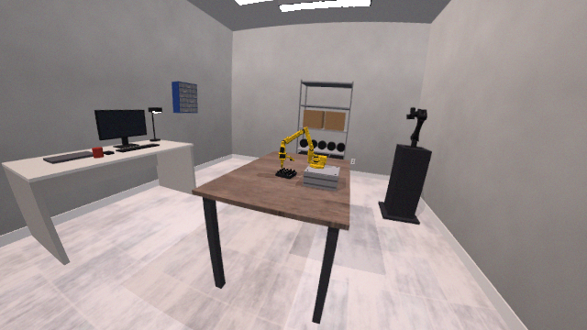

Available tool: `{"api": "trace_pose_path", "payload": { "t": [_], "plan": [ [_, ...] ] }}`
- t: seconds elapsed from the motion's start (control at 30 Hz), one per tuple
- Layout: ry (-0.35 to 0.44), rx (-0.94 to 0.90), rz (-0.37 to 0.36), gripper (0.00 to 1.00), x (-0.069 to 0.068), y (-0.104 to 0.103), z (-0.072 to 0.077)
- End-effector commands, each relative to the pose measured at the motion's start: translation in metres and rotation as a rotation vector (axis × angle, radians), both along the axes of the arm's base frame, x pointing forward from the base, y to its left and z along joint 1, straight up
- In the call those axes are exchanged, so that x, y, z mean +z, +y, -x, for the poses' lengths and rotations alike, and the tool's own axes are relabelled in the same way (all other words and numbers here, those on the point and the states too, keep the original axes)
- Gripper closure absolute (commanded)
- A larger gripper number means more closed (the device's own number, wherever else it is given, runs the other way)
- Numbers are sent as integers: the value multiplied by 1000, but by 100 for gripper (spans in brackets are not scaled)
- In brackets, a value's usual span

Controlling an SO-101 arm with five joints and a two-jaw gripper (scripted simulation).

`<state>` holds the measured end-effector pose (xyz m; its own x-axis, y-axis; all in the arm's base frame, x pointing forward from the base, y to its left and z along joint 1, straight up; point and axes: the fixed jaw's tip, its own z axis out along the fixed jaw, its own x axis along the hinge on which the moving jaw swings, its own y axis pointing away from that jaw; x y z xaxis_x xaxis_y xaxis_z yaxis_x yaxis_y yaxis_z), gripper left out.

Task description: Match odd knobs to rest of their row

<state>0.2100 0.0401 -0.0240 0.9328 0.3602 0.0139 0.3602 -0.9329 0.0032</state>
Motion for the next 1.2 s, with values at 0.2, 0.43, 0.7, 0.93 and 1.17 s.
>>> {"api": "trace_pose_path", "payload": {
  "t": [0.2,0.43,0.7,0.93,1.17],
  "plan": [
    [20,-15,3,90,-2,-2,2],
    [20,-15,3,90,-6,-2,2],
    [20,-15,3,90,-11,-2,2],
    [20,-15,3,90,-16,-2,2],
    [20,-15,3,90,-17,-2,2]
  ]
}}
